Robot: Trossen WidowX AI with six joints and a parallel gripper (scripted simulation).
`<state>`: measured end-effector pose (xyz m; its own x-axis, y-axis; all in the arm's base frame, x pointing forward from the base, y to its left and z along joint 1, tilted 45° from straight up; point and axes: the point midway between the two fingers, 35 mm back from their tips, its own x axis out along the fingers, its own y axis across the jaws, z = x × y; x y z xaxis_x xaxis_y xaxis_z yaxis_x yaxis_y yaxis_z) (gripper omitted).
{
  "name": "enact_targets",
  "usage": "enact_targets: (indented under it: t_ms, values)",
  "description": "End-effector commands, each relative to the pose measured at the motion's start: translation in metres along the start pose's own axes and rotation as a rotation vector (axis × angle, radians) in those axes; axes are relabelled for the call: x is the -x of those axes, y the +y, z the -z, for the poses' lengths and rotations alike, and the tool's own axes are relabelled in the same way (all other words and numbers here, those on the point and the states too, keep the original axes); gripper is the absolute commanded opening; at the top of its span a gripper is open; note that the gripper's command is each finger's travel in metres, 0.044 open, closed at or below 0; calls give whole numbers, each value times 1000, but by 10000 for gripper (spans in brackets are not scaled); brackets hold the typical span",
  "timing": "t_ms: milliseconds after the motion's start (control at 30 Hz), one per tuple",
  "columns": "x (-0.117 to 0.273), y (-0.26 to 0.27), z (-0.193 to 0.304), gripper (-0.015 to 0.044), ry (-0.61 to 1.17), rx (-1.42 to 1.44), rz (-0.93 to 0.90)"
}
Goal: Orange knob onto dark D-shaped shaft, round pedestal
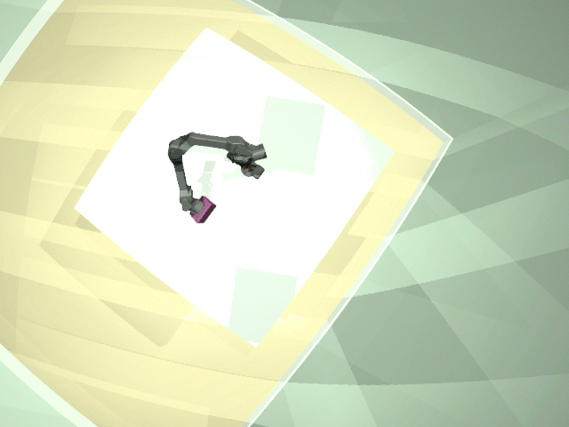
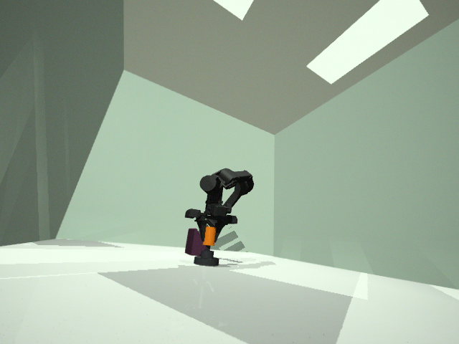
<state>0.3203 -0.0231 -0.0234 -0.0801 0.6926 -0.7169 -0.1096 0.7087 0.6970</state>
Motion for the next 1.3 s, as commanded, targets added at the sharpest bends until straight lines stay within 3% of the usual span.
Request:
enact_targets:
  t_ms: [0, 733, 967, 1267]
  values:
    - [0, 1, 0, 0, -2, -2, -4]
    - [4, 2, -1, 0, -2, -2, -3]
    - [4, 1, -2, 0, -2, 197, -3]
    - [1, -2, -3, 0, -2, 208, -3]
